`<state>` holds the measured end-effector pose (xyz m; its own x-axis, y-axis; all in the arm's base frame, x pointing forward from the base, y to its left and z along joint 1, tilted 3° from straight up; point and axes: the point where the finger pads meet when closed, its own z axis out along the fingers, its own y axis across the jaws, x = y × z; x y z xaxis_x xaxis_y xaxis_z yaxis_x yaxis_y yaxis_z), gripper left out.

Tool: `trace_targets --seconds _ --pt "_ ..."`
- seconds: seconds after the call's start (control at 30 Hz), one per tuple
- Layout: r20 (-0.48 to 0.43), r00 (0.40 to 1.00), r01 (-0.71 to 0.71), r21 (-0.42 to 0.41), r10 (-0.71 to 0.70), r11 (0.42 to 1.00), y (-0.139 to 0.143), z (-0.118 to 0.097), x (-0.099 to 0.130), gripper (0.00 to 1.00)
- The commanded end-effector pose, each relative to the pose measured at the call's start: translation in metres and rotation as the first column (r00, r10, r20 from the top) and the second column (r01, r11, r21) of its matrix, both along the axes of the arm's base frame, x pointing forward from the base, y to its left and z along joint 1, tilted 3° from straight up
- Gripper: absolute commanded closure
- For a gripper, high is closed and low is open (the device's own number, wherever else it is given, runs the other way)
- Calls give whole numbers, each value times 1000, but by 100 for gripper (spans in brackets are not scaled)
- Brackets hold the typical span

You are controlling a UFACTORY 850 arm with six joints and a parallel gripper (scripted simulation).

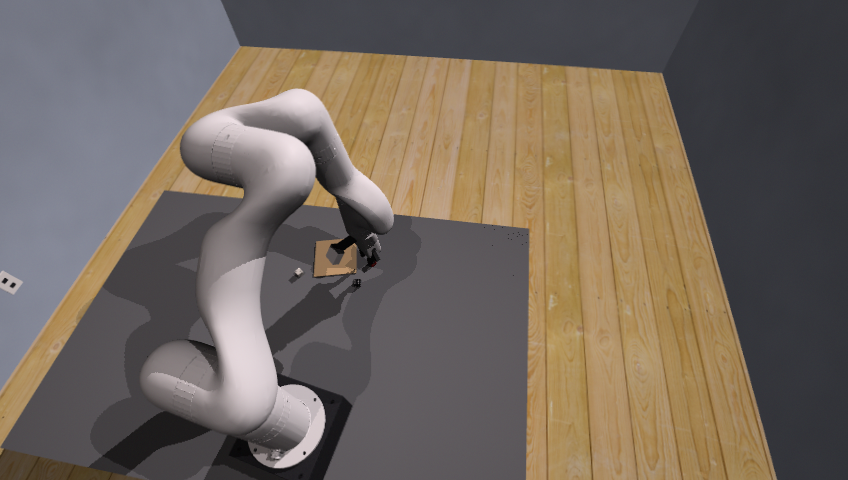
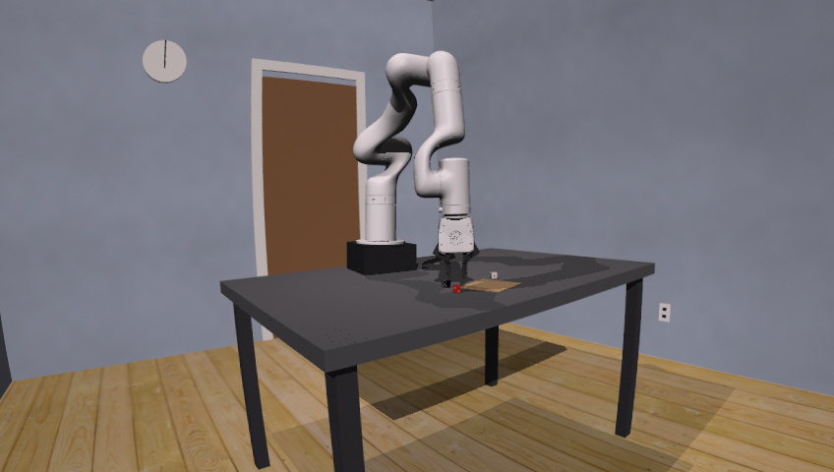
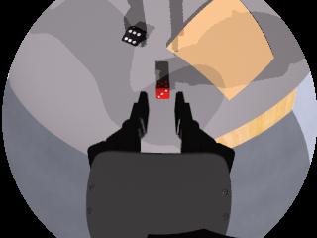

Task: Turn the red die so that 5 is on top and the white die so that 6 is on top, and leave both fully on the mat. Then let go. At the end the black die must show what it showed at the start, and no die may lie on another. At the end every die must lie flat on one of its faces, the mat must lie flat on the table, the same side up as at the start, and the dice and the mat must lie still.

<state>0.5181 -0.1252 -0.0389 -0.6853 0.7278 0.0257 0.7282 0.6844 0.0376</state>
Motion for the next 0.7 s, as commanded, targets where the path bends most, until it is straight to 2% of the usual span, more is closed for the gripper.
trace_targets --seconds 0.0,0.67 --pt "2 1000 0 0 0 1000 0 -6 1 64" --pt "2 1000 0 0 0 1000 0 -17 1 64"
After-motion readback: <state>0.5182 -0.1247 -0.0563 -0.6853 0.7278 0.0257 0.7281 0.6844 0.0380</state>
